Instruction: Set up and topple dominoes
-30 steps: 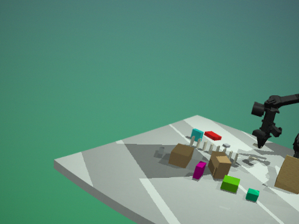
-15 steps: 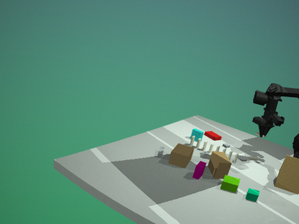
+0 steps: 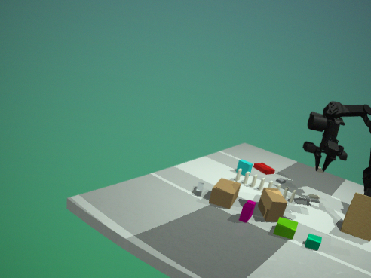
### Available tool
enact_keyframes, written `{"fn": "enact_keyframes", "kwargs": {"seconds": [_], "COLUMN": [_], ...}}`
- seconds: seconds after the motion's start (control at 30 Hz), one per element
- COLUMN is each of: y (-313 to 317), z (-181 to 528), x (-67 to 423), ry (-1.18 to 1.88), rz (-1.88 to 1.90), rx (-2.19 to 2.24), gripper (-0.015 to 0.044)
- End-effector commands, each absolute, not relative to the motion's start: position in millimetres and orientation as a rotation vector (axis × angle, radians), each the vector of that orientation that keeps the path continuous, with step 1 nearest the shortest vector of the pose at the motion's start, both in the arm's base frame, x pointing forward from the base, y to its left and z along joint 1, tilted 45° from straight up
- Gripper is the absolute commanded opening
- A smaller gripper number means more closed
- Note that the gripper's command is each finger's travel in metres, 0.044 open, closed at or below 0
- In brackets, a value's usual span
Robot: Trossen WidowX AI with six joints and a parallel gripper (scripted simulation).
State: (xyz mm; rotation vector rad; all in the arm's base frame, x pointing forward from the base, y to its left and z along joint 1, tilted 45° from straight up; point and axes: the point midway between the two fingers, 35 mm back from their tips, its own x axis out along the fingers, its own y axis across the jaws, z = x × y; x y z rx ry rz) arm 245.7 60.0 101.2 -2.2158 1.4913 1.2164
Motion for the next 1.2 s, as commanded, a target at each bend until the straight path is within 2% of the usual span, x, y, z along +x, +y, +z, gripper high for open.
{"fn": "enact_keyframes", "kwargs": {"seconds": [0.0,0.37,0.97,1.17], "y": [111.4,140.0,139.9,129.8], "z": [53.3,19.2,18.6,7.1], "x": [245.1,234.7,234.5,231.1], "ry": [1.588,1.584,1.585,1.617], "rz": [0.625,0.260,0.260,0.364], "rx": [-1.780,-1.477,-1.471,-1.351], "gripper": [0.0107,0.0107,0.0107,0.0107]}}
